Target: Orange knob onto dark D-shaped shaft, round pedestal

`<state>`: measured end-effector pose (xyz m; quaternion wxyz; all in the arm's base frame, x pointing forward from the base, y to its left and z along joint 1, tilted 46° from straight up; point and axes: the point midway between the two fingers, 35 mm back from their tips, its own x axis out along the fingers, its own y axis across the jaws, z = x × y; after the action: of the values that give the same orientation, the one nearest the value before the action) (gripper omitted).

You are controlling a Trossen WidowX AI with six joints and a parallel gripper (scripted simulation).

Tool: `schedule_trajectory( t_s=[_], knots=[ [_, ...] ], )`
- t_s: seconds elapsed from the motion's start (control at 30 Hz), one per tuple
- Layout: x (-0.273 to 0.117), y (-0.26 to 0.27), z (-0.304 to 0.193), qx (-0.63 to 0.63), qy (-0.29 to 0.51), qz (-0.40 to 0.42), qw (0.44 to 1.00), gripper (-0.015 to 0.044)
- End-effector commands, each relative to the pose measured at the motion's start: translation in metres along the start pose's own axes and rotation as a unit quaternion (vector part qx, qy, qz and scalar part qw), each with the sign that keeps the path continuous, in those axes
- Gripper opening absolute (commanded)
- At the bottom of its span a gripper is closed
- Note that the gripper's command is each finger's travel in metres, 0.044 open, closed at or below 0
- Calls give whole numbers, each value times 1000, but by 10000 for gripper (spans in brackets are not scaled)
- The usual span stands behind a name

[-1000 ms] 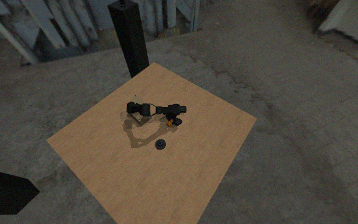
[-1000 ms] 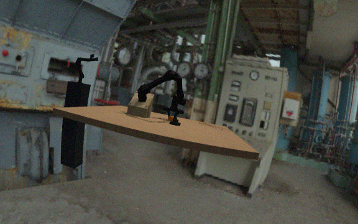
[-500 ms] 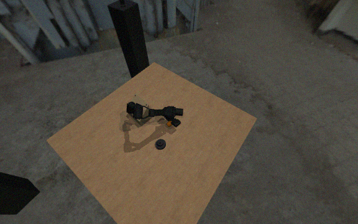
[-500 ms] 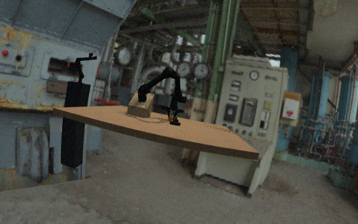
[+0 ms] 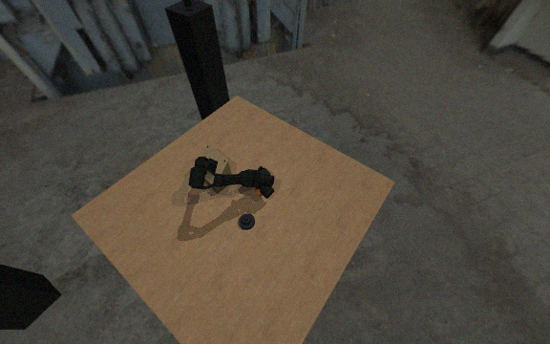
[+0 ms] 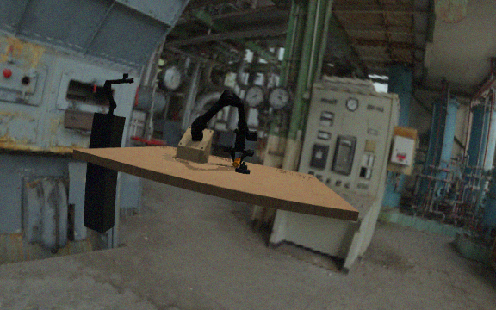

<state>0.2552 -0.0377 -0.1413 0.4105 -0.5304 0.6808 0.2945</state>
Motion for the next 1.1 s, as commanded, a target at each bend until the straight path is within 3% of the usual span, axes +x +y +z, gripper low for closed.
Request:
schedule_trajectory(
  t_s=[0.0,1.07],
  knots=[
    [-3,1,-4,-1,-32,0,999,180],
    [-11,1,-39,-3,-303,3,953,180]
  ],
)
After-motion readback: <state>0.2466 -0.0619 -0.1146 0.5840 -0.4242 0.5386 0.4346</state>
